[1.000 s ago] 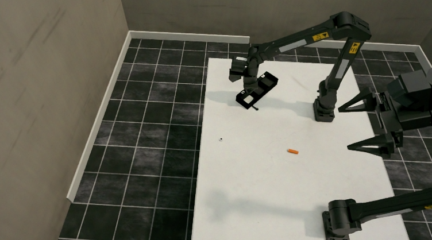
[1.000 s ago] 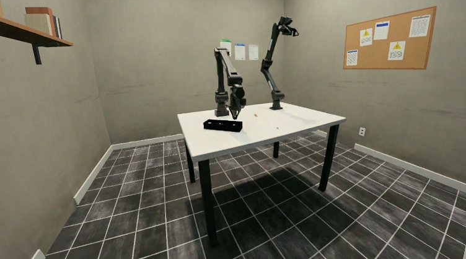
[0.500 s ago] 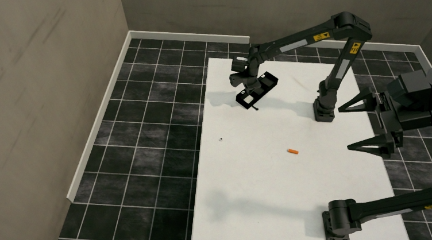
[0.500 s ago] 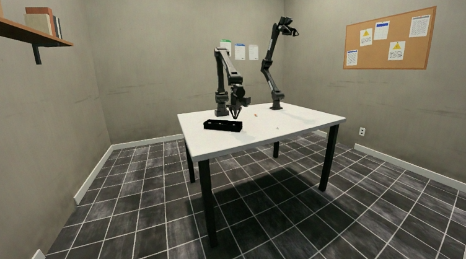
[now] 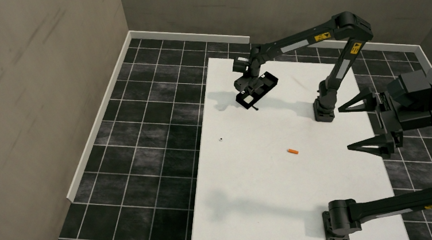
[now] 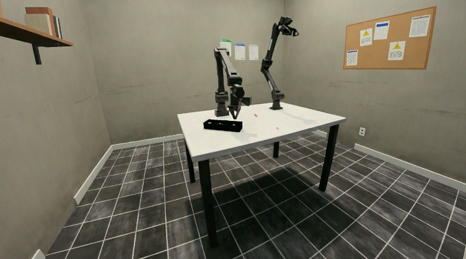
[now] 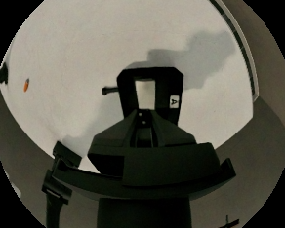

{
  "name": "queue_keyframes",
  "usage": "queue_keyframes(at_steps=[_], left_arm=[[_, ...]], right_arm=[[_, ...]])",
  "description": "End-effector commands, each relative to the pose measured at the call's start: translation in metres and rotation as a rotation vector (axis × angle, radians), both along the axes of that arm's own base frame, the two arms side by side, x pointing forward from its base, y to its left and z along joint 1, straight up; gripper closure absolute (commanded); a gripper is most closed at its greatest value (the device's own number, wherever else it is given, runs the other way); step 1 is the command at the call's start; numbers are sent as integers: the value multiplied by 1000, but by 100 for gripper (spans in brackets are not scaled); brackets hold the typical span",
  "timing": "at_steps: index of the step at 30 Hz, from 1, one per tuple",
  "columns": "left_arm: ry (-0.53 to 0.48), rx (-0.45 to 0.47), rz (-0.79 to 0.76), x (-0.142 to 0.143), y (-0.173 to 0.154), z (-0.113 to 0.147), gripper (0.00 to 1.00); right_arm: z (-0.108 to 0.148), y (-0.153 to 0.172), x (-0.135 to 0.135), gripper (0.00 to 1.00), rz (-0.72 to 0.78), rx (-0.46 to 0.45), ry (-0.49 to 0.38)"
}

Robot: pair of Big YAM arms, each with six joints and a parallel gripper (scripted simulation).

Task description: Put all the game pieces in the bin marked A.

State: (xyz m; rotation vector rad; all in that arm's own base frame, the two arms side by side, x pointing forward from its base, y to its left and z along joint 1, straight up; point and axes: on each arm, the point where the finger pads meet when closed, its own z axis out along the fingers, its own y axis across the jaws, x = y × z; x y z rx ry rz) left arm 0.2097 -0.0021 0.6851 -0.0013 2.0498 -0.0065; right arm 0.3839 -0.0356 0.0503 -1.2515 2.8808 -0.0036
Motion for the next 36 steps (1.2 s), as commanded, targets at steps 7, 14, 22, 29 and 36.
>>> queue_keyframes(at_steps=[7,14,22,29,36], left_arm=[[-30,5,2,-12,2,13,0],[-30,5,2,-12,2,13,0],[-30,5,2,-12,2,13,0],[-30,5,2,-12,2,13,0],[-30,5,2,-12,2,13,0]], right_arm=[[13,-7,24,89,60,-3,-42],[14,-7,24,89,57,-2,-35],[17,-6,25,89,59,-3,-43],[16,-7,26,89,59,-2,-41],[-15,-5,6,89,58,3,2]])
